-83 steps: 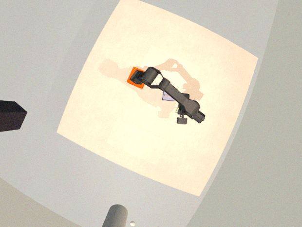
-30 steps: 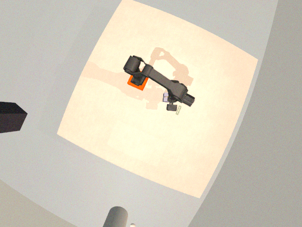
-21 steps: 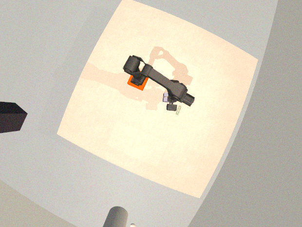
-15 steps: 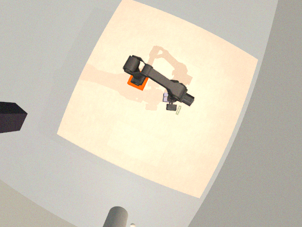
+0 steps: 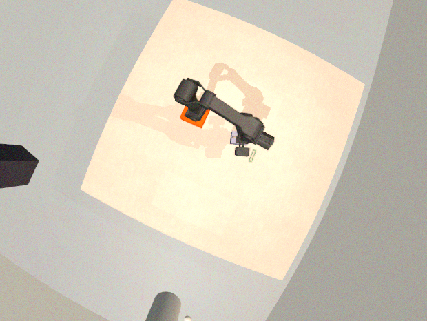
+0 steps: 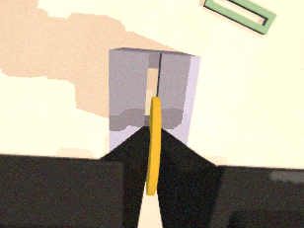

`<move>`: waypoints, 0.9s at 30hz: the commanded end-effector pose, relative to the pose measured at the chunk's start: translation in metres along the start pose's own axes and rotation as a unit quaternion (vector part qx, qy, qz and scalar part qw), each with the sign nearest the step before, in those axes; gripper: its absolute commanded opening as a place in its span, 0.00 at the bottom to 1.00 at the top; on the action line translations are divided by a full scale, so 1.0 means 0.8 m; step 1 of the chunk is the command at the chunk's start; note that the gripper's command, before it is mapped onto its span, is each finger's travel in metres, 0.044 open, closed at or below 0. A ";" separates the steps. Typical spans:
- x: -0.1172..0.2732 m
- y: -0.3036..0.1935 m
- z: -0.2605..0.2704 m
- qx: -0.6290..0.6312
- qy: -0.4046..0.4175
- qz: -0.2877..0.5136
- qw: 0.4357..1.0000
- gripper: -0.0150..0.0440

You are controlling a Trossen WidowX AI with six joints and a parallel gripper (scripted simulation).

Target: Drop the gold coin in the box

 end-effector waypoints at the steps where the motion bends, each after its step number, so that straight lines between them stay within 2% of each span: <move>1: -0.002 0.000 0.000 0.000 0.000 0.000 1.000 0.25; 27: -0.016 -0.002 0.001 0.002 0.000 0.000 1.000 0.25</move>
Point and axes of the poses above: the point midway between the two fingers, 35 mm back from their tips, its own x axis back along the fingers, its own z axis across the jaws, y = z × x, the point moved 8 cm from there along x, back along the fingers, and after that the axes turned 11 degrees about x, right-handed, at the moved point
